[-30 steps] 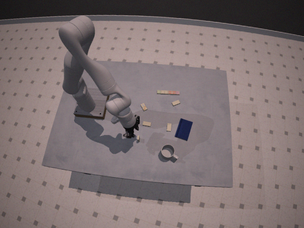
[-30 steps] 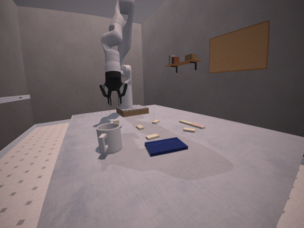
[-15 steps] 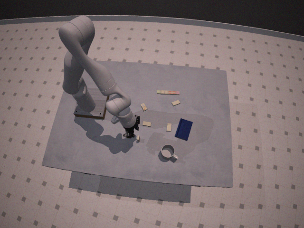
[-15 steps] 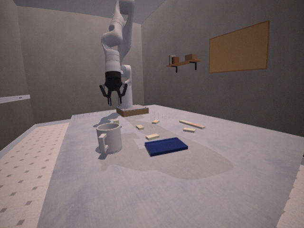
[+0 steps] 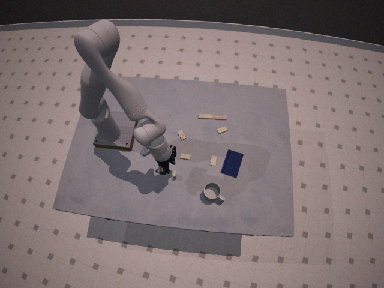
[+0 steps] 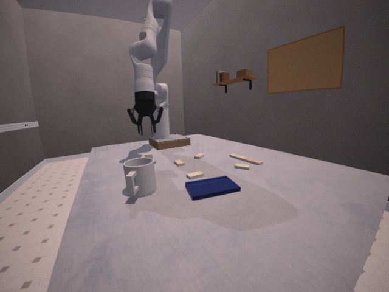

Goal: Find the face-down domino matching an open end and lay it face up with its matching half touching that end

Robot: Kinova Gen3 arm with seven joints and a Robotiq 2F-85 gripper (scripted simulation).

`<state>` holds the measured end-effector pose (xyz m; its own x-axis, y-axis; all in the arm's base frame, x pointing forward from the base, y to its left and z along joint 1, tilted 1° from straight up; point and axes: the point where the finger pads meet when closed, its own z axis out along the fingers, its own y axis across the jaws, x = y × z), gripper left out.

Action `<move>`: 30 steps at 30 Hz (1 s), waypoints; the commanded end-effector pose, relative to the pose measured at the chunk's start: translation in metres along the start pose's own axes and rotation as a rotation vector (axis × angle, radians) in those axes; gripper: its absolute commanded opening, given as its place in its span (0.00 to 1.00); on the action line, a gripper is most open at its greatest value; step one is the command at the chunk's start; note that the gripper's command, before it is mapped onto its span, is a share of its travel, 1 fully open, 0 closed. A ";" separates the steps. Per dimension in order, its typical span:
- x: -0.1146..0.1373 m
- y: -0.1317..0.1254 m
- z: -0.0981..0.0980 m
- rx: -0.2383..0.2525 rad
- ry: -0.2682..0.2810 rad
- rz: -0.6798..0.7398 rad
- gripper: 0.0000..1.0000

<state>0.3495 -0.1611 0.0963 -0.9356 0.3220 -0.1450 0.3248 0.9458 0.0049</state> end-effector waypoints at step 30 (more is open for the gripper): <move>0.012 -0.004 0.011 0.012 0.067 0.407 0.47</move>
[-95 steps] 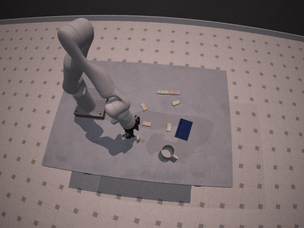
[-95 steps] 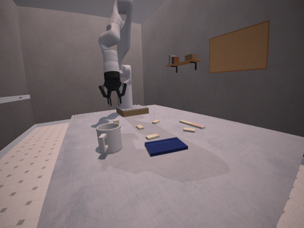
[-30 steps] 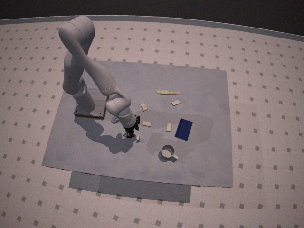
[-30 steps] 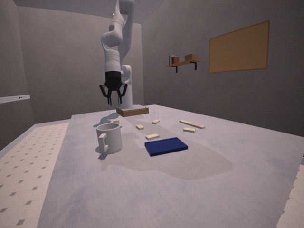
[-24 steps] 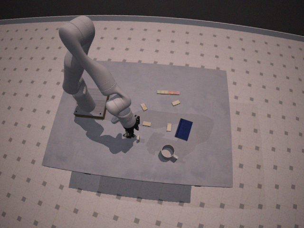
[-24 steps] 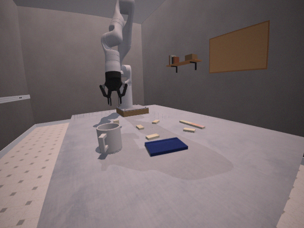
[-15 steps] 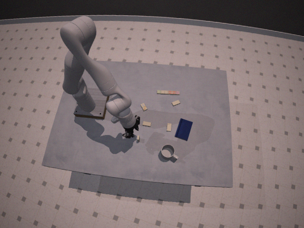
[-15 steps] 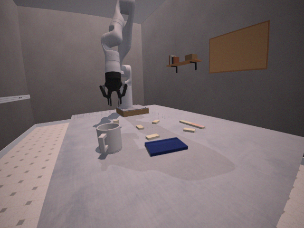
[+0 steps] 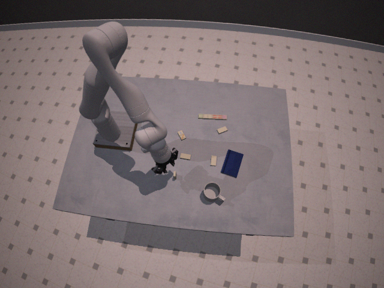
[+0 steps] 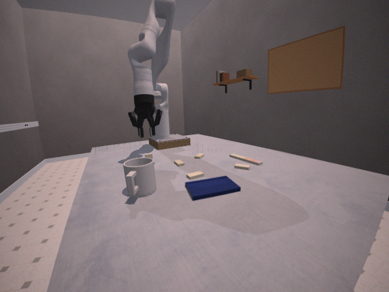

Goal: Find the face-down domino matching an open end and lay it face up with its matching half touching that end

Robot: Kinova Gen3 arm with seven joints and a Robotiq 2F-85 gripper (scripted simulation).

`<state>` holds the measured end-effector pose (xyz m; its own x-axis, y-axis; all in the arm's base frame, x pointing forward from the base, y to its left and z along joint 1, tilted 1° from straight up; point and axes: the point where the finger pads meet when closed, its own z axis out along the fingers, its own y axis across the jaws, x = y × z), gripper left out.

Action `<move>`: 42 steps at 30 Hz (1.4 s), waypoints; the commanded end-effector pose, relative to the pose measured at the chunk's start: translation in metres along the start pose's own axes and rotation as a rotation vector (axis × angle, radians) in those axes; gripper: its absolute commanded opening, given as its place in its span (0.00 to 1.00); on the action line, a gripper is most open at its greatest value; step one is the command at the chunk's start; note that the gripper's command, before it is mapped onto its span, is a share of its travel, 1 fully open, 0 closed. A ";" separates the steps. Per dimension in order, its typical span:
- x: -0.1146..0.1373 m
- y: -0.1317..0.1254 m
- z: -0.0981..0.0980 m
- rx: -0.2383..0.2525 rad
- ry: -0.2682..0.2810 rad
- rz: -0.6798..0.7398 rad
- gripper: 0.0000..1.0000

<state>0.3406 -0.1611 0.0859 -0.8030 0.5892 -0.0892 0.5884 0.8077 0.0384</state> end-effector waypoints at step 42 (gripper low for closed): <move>0.006 -0.006 0.025 0.133 0.069 1.660 0.47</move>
<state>0.3316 -0.1624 0.0608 0.5212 0.8530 0.0252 0.8534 -0.5209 -0.0202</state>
